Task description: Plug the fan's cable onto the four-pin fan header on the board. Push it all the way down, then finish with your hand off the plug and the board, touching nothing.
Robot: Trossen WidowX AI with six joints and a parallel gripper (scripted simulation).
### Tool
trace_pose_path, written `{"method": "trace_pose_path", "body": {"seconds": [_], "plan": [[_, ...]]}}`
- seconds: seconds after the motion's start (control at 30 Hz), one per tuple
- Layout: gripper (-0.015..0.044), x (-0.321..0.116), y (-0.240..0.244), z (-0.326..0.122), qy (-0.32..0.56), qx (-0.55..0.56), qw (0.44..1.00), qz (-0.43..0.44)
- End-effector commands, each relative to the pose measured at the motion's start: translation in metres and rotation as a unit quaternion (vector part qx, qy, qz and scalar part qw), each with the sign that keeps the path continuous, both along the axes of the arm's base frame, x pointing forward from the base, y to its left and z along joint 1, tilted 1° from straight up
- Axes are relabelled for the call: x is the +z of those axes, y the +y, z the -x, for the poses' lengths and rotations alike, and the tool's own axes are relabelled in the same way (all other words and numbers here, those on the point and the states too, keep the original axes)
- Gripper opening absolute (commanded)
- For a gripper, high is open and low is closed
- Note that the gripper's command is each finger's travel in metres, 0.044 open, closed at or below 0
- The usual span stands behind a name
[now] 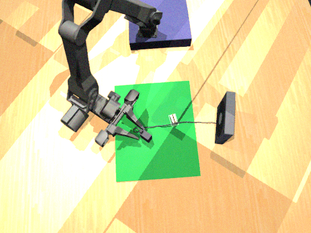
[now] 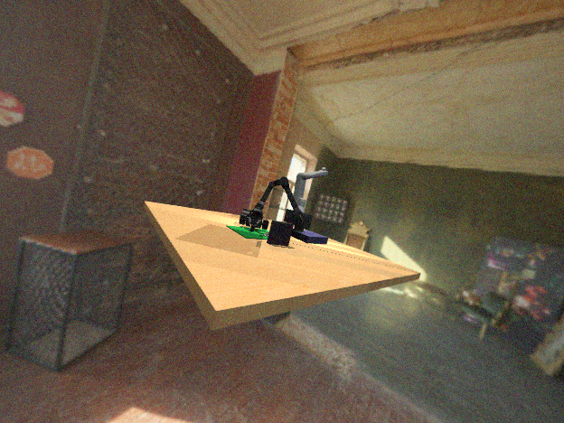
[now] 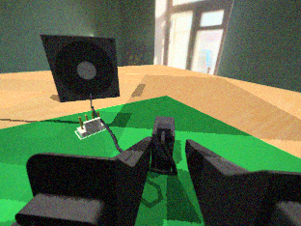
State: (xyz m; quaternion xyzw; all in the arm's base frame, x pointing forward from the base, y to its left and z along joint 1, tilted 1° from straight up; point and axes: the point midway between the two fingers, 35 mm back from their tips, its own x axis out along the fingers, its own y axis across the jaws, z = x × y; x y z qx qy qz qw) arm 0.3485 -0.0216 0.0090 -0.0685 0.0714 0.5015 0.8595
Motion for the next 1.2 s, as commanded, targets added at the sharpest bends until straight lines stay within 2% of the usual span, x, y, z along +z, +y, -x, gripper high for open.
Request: {"method": "trace_pose_path", "body": {"seconds": [0.0, 0.6, 1.17], "plan": [[0.0140, 0.000, -0.003, 0.001, 0.001, -0.001, 1.000, 0.002], [0.0140, 0.009, -0.036, 0.016, 0.011, -0.009, 1.000, 0.020], [0.0140, 0.037, -0.063, 0.036, 0.010, -0.004, 1.000, 0.016]]}}
